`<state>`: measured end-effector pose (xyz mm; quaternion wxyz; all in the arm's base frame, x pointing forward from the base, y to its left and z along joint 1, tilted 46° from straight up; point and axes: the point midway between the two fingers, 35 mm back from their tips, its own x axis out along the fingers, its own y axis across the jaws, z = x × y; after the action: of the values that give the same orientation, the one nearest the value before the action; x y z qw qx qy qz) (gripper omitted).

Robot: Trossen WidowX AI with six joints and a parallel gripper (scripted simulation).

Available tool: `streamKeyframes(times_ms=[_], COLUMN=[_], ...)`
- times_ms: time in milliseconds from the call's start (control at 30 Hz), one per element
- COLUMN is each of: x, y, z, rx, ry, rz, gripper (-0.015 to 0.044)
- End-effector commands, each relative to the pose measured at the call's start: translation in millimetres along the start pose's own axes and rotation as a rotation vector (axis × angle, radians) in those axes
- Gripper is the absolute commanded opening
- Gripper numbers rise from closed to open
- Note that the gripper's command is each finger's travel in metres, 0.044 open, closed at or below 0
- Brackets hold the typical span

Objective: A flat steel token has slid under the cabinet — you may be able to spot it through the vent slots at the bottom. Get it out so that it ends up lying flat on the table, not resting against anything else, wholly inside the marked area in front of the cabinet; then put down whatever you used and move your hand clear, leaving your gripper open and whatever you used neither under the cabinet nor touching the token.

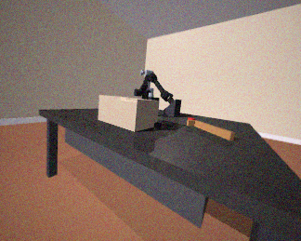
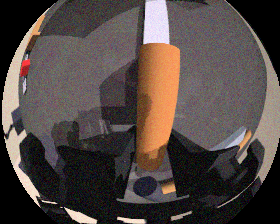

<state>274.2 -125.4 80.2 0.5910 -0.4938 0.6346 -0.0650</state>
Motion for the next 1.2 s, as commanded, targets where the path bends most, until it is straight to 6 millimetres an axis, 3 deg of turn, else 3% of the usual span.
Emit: streamKeyframes(times_ms=[0, 1167], x=[-1.6, -2.5], y=[0.0, -0.6], z=[-5.8, -38.4], rx=[-0.002, -0.002], ry=[0.000, 0.001], rz=[-0.003, -0.002], gripper=[0.0000, 0.0000])
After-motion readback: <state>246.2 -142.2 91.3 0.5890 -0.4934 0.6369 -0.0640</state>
